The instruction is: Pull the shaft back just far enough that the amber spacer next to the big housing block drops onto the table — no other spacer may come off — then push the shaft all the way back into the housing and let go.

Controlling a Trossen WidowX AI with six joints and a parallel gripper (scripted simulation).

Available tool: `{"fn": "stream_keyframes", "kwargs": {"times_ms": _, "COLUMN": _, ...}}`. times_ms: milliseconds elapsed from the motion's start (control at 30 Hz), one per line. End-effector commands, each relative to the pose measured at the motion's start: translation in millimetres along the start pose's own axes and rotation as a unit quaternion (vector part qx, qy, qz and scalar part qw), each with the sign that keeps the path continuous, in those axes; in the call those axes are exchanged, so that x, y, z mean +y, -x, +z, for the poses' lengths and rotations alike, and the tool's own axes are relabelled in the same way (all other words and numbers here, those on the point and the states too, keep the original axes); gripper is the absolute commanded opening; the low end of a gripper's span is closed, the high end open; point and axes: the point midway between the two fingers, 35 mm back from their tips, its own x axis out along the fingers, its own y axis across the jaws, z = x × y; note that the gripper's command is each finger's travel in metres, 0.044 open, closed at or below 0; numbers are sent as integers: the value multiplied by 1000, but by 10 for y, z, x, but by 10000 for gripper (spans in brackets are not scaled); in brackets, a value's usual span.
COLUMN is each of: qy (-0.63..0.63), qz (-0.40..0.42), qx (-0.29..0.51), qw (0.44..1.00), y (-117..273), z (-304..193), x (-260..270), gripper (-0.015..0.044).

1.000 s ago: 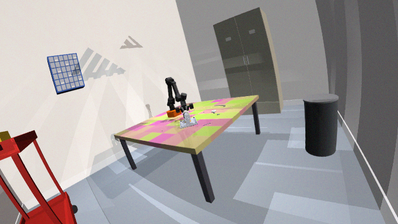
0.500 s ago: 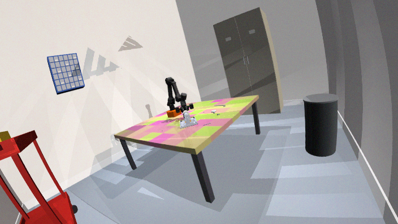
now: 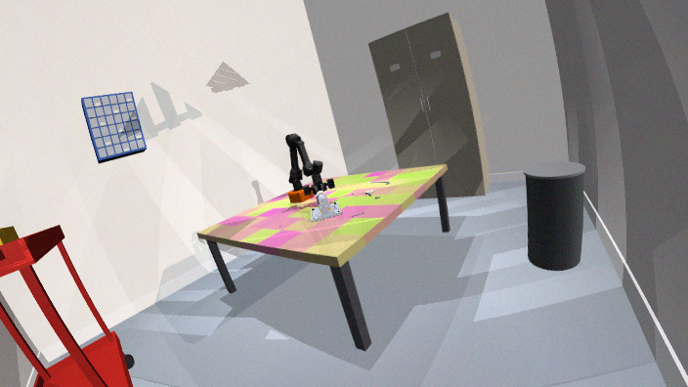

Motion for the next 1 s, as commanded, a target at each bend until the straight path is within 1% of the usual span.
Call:
{"fn": "stream_keyframes", "kwargs": {"times_ms": 0, "qy": 1, "qz": 0, "qx": 1, "qw": 1000, "y": -21, "z": -20, "x": 0, "gripper": 0}}
{"fn": "stream_keyframes", "kwargs": {"times_ms": 967, "qy": 1, "qz": 0, "qx": 1, "qw": 1000, "y": -98, "z": -68, "x": 0, "gripper": 0}}
